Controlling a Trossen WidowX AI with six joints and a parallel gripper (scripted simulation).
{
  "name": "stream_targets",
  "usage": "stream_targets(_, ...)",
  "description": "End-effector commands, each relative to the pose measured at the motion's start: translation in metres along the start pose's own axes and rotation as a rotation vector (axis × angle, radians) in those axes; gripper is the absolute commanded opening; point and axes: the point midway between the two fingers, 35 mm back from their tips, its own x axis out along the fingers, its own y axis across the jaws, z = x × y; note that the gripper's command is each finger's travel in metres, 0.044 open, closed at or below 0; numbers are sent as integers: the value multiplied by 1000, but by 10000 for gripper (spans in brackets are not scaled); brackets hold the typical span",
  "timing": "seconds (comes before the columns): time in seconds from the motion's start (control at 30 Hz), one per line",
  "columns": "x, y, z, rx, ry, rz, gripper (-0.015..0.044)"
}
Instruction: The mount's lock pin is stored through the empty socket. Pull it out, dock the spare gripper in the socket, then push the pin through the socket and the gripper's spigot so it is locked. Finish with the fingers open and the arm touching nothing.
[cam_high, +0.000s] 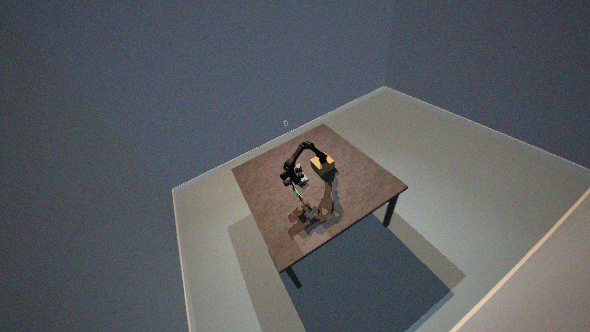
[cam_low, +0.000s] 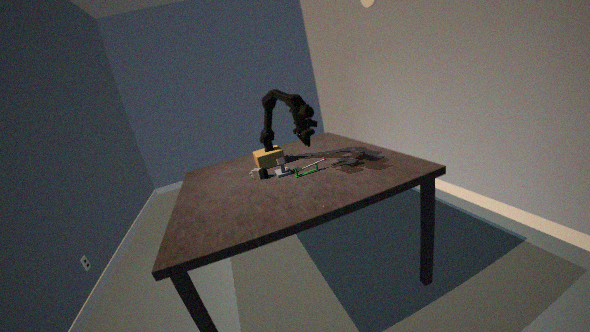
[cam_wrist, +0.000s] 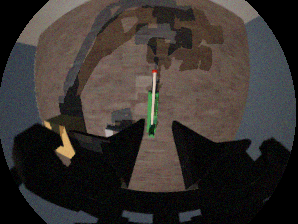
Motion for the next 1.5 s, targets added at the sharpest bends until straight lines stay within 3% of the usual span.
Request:
stream_targets(0.0, 6, 4, 3, -19, 6, 13, 180)
stream_targets(0.23, 71, 5, -4, -19, 6, 13, 180)
stream_targets(1.47, 126, 5, -10, -19, 6, 13, 180)
